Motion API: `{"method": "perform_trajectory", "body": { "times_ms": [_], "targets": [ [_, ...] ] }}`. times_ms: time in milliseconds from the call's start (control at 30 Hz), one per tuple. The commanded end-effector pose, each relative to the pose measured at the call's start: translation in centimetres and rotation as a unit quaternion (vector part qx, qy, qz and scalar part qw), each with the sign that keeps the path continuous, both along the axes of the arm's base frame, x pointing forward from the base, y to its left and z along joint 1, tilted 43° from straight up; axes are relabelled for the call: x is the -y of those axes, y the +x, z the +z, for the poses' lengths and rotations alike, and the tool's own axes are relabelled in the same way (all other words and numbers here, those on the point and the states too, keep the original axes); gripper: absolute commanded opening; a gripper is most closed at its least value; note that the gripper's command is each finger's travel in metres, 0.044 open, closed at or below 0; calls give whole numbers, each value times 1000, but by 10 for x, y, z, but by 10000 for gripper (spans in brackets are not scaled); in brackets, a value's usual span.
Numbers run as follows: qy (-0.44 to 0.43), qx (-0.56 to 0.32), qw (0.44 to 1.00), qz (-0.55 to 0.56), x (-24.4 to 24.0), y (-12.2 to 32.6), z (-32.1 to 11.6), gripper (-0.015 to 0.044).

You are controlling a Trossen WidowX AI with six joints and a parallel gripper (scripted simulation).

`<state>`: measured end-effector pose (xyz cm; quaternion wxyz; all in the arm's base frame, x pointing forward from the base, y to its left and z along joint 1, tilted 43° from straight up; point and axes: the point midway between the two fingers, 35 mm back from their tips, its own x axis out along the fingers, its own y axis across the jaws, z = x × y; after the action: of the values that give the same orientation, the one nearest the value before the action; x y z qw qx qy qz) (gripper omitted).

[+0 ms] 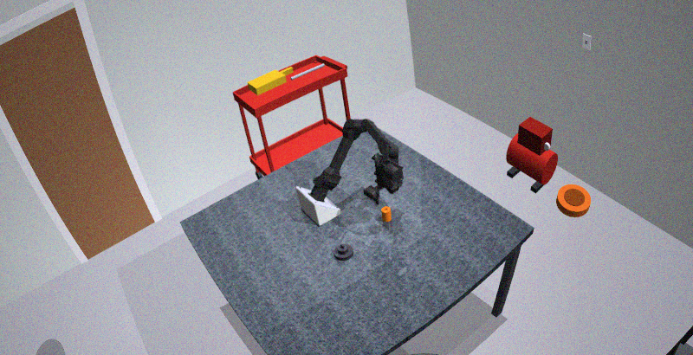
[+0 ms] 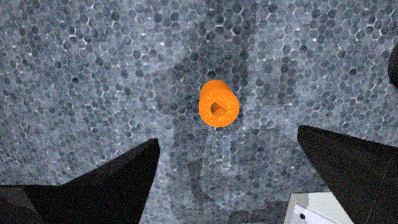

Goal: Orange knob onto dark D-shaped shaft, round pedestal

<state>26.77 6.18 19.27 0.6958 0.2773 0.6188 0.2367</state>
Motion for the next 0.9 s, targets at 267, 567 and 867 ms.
{"method": "perform_trajectory", "body": {
  "times_ms": [267,567,867],
  "targets": [
    [2,2,1000,6,-31,3,-32,440],
    [2,3,1000,7,-39,5,-41,440],
    [1,3,1000,7,-48,8,-52,440]
  ]
}}
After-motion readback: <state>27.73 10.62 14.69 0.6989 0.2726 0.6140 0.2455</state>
